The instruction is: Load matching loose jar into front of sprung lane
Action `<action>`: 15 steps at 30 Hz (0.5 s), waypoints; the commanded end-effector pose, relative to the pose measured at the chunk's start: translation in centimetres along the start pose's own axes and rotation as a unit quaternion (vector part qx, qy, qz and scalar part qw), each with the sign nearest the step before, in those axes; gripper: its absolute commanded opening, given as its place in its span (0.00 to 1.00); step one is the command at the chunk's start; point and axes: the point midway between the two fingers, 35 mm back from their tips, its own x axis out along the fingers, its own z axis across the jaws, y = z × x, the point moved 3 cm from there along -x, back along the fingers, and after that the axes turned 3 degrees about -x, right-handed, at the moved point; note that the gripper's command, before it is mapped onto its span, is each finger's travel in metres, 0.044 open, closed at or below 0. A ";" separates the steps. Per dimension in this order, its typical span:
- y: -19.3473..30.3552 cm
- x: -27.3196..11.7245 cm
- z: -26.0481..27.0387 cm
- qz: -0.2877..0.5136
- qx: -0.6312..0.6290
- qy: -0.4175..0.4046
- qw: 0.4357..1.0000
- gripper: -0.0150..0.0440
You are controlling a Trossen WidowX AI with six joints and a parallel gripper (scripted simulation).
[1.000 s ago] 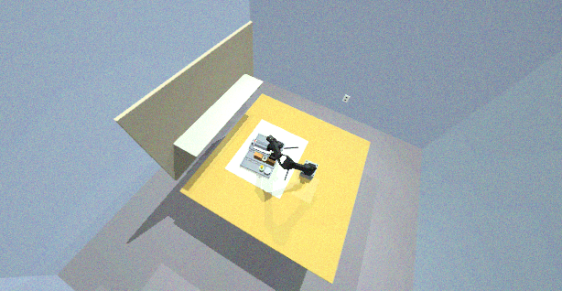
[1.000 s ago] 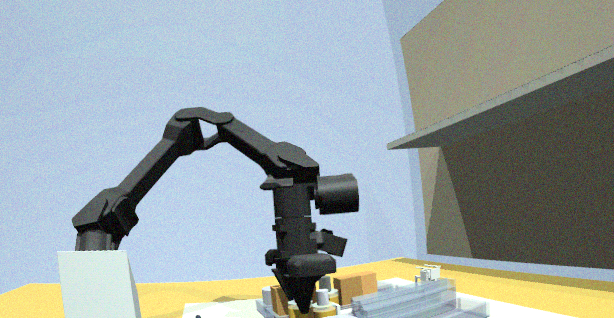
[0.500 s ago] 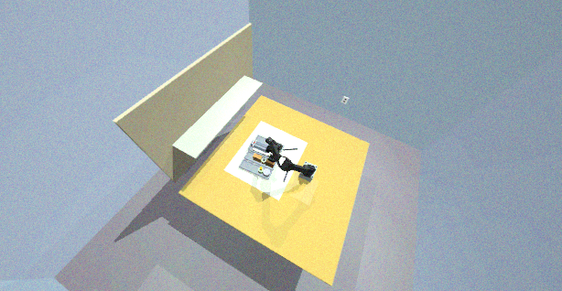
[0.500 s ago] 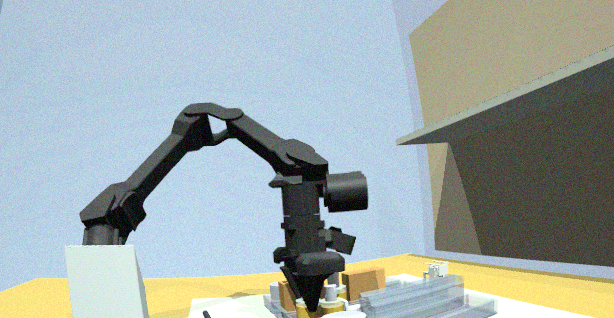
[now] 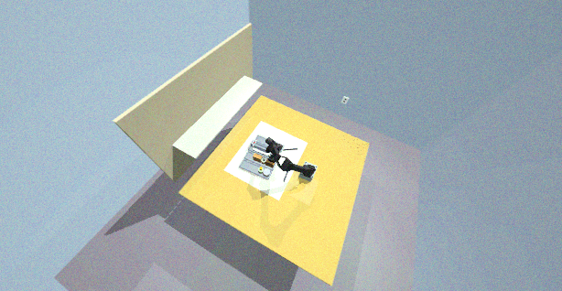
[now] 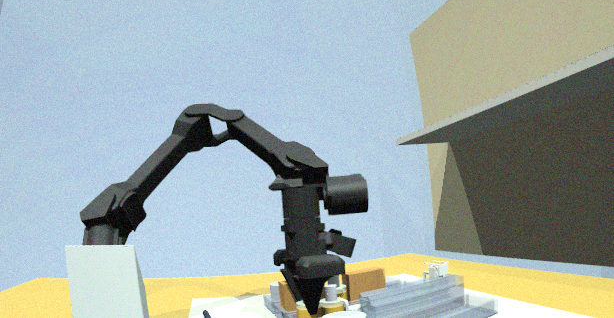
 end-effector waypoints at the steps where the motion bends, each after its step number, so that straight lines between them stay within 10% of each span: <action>1: -0.3 0.1 0.1 -0.008 -0.004 -0.003 1.000 0.25; 15: -0.1 0.3 0.1 -0.008 -0.004 -0.003 1.000 0.25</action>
